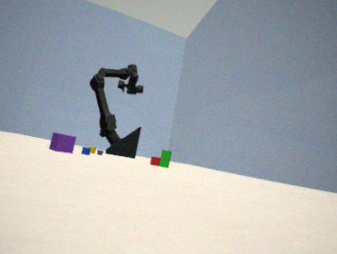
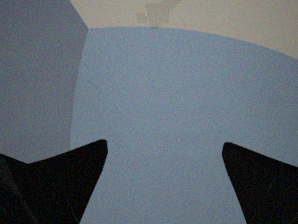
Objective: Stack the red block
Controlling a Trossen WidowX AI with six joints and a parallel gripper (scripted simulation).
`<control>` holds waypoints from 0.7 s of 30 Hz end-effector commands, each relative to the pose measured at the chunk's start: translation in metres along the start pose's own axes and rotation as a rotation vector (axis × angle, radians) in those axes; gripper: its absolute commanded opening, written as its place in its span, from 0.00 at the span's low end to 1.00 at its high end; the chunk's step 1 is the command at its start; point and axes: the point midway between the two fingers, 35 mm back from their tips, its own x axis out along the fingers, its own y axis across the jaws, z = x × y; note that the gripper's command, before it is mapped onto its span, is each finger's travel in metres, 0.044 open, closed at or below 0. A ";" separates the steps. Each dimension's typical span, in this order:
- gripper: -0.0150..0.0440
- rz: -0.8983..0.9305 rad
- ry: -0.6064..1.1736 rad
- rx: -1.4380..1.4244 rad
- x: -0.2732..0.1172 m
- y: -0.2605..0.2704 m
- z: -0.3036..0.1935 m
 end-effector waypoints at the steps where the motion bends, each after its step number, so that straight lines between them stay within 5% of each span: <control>1: 0.98 0.008 0.002 0.012 -0.001 0.003 0.000; 21: 1.00 0.682 0.474 1.314 -0.203 0.208 0.082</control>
